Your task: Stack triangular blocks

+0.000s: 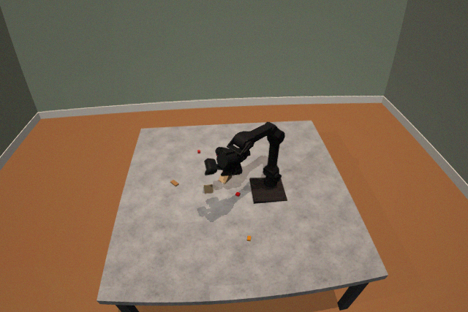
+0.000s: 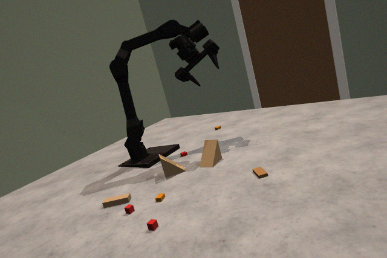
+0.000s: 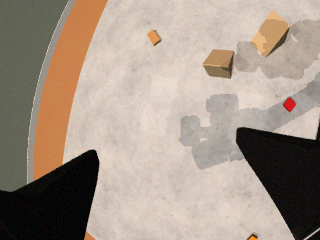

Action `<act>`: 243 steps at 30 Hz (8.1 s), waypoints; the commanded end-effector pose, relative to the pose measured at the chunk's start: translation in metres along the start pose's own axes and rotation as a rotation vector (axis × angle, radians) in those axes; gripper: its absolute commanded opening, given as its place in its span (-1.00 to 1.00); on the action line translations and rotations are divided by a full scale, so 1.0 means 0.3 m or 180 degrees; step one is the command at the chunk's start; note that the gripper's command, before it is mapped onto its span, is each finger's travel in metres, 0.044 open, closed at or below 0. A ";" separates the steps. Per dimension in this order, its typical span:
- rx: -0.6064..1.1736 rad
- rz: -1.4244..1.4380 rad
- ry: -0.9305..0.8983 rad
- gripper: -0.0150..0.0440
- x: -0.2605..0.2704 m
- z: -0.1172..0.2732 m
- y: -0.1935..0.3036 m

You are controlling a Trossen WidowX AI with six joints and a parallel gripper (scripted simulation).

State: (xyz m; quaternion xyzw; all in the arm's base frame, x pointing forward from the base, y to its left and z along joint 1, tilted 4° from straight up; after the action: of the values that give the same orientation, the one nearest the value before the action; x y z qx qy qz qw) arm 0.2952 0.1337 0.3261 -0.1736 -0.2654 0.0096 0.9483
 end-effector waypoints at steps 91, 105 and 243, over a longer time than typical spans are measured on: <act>-0.0451 -0.0409 0.1903 0.13 -0.263 -0.891 -0.166; -0.0438 -0.0431 0.1898 -0.49 -0.255 -0.879 -0.169; 0.2710 -0.1344 0.1959 1.00 -0.419 -1.073 -0.794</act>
State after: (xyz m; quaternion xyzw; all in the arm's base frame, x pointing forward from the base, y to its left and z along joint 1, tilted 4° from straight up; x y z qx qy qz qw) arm 0.3332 -0.2085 0.0875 0.2880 0.0182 -0.1228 0.9495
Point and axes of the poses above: the point midway between the two fingers, 35 mm back from their tips, its own z axis back along the fingers, its own x axis across the jaws, y = z × x, the point moved 8 cm from there along z, back along the fingers, and after that the axes turned 8 degrees about -z, right-handed, at the moved point
